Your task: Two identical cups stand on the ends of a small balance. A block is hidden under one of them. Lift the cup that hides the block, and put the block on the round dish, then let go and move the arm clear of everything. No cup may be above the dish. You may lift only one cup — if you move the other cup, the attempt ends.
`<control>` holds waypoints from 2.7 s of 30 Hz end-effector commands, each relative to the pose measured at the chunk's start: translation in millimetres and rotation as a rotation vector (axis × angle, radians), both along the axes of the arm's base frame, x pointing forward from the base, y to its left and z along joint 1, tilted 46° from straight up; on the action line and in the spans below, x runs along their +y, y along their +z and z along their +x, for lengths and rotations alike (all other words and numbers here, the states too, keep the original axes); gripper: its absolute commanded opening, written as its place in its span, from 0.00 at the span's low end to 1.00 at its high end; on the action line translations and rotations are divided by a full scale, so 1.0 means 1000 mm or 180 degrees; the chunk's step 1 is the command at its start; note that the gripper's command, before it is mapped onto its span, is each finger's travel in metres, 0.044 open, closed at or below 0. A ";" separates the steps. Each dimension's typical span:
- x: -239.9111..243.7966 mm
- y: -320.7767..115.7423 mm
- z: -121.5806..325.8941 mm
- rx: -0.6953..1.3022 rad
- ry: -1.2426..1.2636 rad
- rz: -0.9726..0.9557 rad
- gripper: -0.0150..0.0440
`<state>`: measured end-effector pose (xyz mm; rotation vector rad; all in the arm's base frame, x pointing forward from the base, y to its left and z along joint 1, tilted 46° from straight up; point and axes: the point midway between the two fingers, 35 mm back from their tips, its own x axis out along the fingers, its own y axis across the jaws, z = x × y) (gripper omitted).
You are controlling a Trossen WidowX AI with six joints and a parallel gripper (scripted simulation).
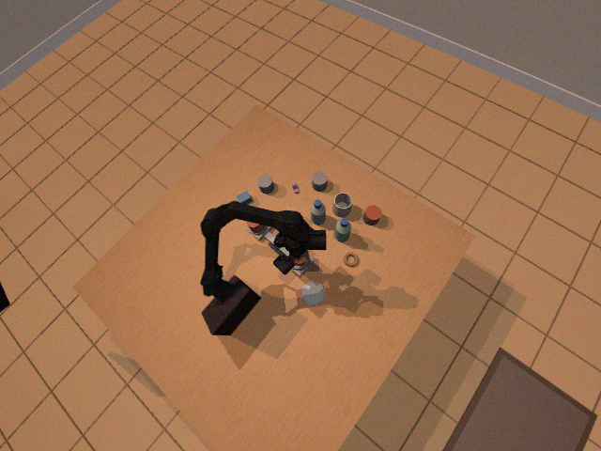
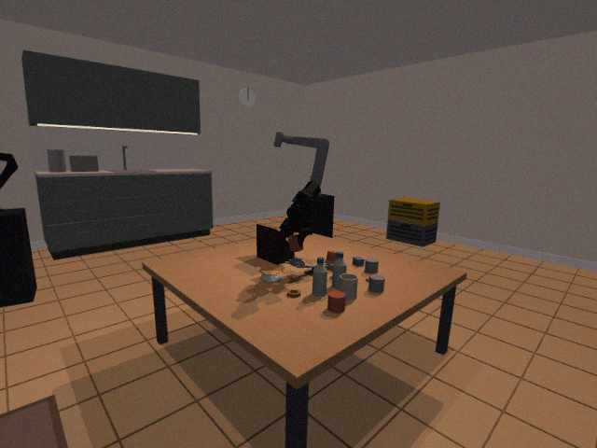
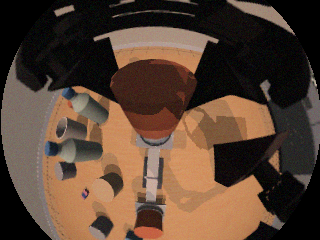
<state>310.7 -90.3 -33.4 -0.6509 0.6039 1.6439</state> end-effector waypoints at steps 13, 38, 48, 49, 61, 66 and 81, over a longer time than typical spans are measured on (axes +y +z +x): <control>-0.048 -0.074 -0.048 -0.0018 -0.0020 -0.0077 0.25; -0.055 -0.193 -0.152 -0.0016 -0.0007 -0.0059 0.25; -0.046 -0.202 -0.154 -0.0016 -0.0007 -0.0058 0.25; -0.045 -0.203 -0.154 -0.0017 -0.0007 -0.0058 0.25; -0.039 -0.209 -0.156 -0.0010 0.0006 -0.0051 0.39; -0.039 -0.209 -0.156 -0.0010 0.0006 -0.0051 0.61; -0.076 -0.171 -0.148 -0.0014 -0.0007 -0.0061 1.00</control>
